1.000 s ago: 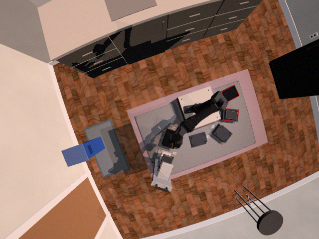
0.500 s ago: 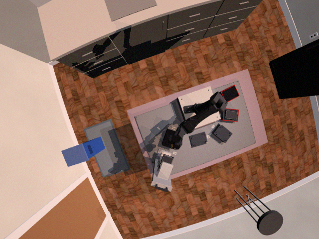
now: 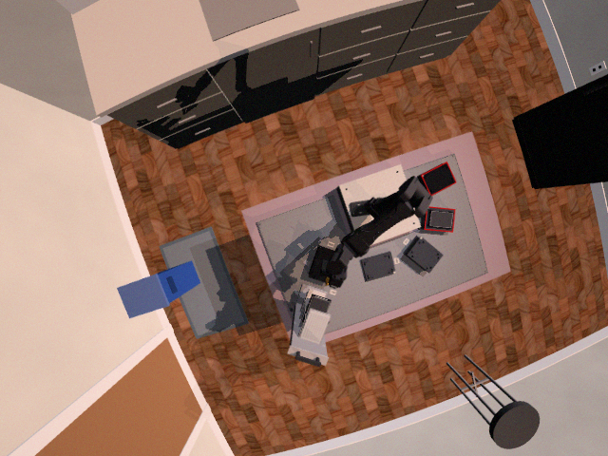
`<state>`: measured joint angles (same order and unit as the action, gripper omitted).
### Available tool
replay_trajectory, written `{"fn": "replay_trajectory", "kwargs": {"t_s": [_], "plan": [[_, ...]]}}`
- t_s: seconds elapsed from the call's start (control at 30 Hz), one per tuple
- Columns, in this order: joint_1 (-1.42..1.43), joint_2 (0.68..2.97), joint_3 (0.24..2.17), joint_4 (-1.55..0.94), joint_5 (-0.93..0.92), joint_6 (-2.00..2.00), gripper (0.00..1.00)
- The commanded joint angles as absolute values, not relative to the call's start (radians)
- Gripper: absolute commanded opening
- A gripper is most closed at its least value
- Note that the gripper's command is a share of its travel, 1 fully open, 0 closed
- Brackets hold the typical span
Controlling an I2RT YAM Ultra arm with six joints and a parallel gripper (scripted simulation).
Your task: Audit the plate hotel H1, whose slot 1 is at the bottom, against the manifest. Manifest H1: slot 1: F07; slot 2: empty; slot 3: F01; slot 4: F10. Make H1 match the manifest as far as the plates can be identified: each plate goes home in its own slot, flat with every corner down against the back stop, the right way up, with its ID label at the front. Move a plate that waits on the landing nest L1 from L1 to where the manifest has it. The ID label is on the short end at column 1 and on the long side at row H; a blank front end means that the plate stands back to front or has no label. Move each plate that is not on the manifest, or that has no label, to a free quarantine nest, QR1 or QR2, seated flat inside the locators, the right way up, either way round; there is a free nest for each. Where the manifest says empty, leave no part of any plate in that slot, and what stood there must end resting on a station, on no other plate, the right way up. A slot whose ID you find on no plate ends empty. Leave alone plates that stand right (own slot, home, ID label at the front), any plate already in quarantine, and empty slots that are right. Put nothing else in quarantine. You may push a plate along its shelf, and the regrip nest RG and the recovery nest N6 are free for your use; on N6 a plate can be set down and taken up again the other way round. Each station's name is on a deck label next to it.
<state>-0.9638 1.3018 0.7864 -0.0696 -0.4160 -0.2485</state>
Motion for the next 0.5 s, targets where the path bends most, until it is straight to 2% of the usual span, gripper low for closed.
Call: {"fn": "replay_trajectory", "kwargs": {"t_s": [0.0,0.47], "plan": [[-0.961,1.302,0.797,-0.063,-0.413,-0.243,0.00],[-0.947,1.332,0.818,-0.051,-0.402,-0.234,0.00]]}}
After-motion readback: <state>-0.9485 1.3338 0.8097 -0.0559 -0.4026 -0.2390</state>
